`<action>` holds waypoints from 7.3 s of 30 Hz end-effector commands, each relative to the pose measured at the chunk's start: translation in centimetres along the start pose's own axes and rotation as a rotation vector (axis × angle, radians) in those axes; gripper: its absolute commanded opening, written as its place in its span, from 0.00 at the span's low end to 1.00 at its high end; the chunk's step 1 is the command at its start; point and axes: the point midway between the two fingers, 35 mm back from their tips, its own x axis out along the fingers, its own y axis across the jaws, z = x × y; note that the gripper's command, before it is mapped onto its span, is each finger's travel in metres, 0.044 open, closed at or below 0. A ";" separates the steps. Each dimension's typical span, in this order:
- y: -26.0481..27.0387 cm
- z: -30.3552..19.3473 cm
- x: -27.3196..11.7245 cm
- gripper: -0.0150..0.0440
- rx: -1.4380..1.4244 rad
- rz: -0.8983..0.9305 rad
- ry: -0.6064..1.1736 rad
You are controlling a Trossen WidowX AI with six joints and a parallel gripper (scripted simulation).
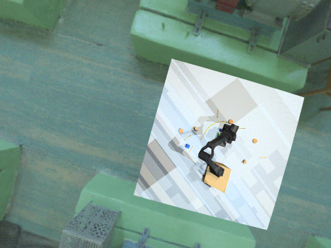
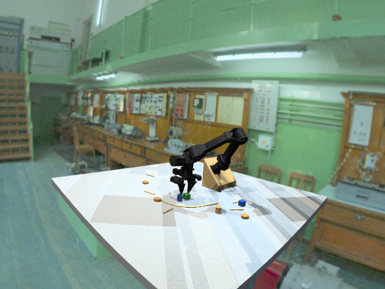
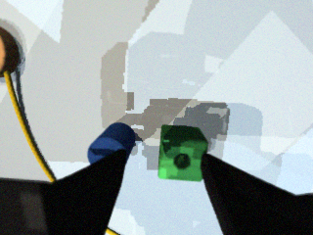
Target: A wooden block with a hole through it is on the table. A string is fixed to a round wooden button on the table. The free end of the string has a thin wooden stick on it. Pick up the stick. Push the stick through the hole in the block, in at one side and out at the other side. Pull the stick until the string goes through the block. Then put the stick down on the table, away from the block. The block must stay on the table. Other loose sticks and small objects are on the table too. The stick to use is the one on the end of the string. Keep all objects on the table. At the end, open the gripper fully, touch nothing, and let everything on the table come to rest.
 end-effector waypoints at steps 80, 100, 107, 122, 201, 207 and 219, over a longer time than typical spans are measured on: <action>0.0 0.0 0.0 0.25 0.000 0.000 0.000; 0.0 0.0 0.0 0.25 0.000 0.000 0.000; 0.0 0.0 0.0 0.25 0.000 0.000 0.000; 0.0 0.0 0.0 0.25 0.000 0.000 0.000; 0.0 0.0 0.0 0.25 0.000 0.000 0.000; 0.0 0.0 0.0 0.25 0.000 0.000 0.000; -0.6 -0.2 -4.5 0.52 0.000 -0.044 0.001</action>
